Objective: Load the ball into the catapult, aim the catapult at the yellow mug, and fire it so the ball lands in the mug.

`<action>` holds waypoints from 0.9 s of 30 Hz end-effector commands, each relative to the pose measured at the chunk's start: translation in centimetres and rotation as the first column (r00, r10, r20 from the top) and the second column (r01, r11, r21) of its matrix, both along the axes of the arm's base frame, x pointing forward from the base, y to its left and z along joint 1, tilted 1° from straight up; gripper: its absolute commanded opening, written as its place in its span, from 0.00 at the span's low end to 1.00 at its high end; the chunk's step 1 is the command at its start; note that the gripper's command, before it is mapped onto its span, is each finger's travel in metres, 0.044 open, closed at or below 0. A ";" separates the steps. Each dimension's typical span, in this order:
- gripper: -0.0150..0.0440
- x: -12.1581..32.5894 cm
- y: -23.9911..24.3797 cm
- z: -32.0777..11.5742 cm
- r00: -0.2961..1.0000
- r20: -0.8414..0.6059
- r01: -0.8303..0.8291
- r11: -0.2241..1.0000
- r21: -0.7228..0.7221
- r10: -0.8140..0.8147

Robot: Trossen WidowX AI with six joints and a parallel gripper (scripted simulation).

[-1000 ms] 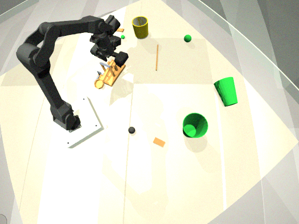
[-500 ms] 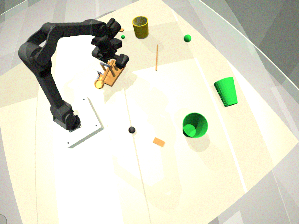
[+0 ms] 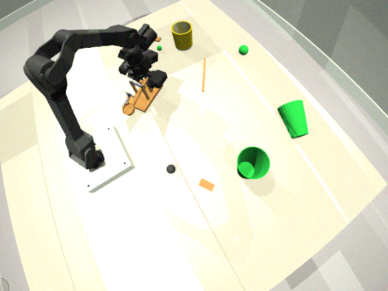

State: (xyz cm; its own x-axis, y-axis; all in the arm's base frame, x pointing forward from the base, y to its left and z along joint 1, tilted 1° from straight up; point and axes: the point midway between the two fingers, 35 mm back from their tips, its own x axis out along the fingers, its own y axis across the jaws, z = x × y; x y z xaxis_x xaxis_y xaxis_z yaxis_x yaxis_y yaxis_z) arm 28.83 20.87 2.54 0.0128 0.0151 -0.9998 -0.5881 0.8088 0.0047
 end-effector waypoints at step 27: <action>0.25 0.2 0.1 2.2 1.000 -0.003 0.000 1.000 -0.003 0.000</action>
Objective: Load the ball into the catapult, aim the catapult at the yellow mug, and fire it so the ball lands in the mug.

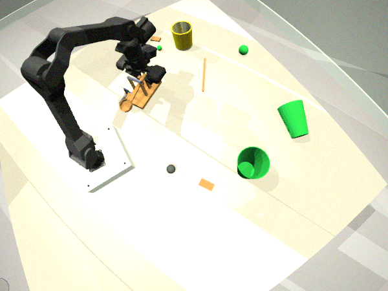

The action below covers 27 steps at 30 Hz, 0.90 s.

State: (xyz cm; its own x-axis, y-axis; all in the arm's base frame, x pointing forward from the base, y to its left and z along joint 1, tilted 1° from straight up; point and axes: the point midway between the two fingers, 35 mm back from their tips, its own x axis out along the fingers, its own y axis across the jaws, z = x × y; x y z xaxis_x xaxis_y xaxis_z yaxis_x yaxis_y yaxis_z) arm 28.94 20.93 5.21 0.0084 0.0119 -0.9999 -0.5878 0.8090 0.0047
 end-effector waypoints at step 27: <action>0.52 0.0 0.0 -2.4 1.000 0.000 0.000 1.000 0.000 0.000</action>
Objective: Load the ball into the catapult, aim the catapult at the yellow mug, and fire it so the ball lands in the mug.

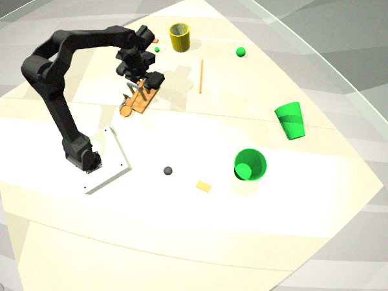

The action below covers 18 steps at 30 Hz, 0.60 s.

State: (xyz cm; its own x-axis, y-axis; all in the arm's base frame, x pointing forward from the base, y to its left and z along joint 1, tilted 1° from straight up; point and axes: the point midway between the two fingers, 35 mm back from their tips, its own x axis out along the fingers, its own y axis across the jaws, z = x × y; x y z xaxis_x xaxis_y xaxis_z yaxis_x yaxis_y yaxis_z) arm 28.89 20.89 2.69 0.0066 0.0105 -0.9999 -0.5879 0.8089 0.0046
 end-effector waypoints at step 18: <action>1.00 -0.1 -0.1 10.1 1.000 0.000 0.000 1.000 0.002 0.000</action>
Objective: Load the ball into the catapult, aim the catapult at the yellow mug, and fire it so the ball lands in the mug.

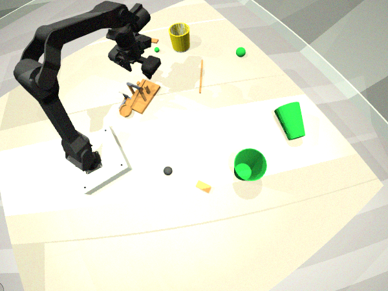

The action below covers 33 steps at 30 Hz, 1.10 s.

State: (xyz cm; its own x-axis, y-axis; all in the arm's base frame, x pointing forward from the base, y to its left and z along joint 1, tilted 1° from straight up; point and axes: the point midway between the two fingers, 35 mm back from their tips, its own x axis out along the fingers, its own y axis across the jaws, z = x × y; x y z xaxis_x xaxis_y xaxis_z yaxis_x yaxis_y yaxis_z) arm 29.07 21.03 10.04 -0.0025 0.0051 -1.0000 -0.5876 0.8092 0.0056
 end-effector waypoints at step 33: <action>0.76 0.3 -27.6 -2.0 0.921 0.021 0.389 0.921 -0.014 -0.388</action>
State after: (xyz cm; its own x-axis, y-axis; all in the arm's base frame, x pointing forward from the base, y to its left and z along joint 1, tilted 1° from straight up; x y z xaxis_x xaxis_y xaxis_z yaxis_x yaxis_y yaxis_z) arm 31.76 -1.99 9.49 0.0187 -0.0071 -0.9998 -0.2965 0.9550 -0.0123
